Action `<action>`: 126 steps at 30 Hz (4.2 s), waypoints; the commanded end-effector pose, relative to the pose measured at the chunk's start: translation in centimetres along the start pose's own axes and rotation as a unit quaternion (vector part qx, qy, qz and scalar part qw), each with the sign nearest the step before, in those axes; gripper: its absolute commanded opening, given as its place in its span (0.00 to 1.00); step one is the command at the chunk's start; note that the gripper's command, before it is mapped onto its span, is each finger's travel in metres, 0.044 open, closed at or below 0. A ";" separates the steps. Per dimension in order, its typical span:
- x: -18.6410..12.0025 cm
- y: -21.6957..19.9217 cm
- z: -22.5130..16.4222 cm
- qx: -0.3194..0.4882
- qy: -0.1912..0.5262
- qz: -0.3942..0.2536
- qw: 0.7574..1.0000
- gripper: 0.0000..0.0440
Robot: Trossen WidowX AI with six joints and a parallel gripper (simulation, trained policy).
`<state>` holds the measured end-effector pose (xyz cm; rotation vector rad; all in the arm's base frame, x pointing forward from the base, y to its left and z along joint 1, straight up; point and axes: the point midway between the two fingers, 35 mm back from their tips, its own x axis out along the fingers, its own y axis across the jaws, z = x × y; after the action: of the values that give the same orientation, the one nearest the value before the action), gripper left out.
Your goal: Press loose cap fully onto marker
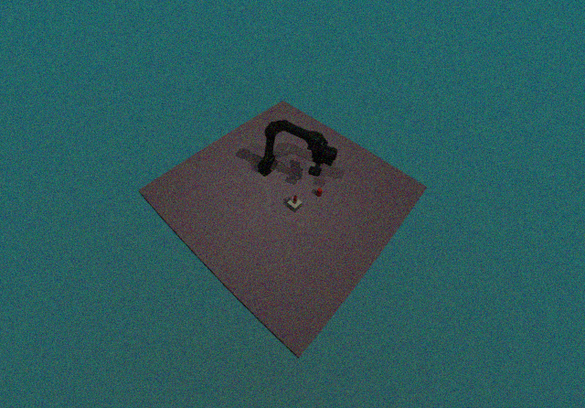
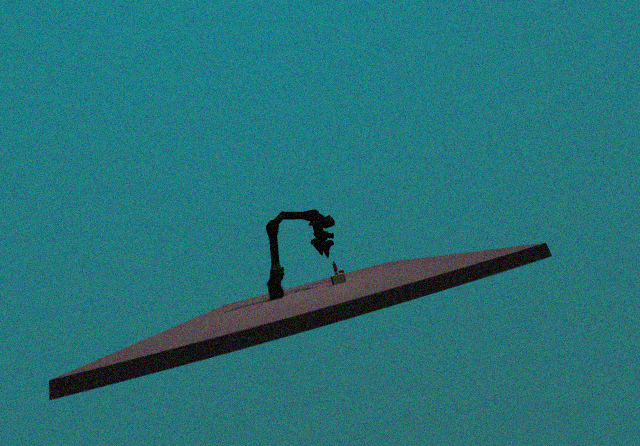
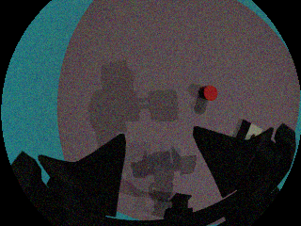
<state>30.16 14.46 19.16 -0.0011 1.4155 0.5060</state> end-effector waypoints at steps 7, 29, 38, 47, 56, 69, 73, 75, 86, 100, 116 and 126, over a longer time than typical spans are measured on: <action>1.2 -1.7 1.0 0.006 0.026 -0.022 0.999 0.75; 3.8 -5.4 2.6 0.006 0.074 -0.074 0.995 0.74; 5.0 -6.8 3.0 -0.005 0.090 -0.095 0.991 0.72; 6.3 -8.1 3.4 -0.020 0.104 -0.112 0.988 0.69; 8.4 -9.2 3.2 -0.038 0.124 -0.118 0.985 0.64; 11.0 -10.1 2.4 -0.070 0.147 -0.127 0.978 0.45; 10.3 -10.0 2.5 -0.077 0.142 -0.132 0.978 0.21; 9.7 -9.9 2.6 -0.080 0.138 -0.134 0.978 0.14; 5.7 -10.0 3.2 -0.089 0.119 -0.145 0.978 0.10; 0.2 -12.5 1.6 -0.075 0.113 -0.143 0.980 0.08; -4.2 -16.1 -2.3 -0.043 0.128 -0.132 0.982 0.02; -6.1 -19.1 -4.4 -0.019 0.119 -0.135 0.984 0.00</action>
<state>32.49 -5.32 18.29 -0.2948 1.6107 0.3145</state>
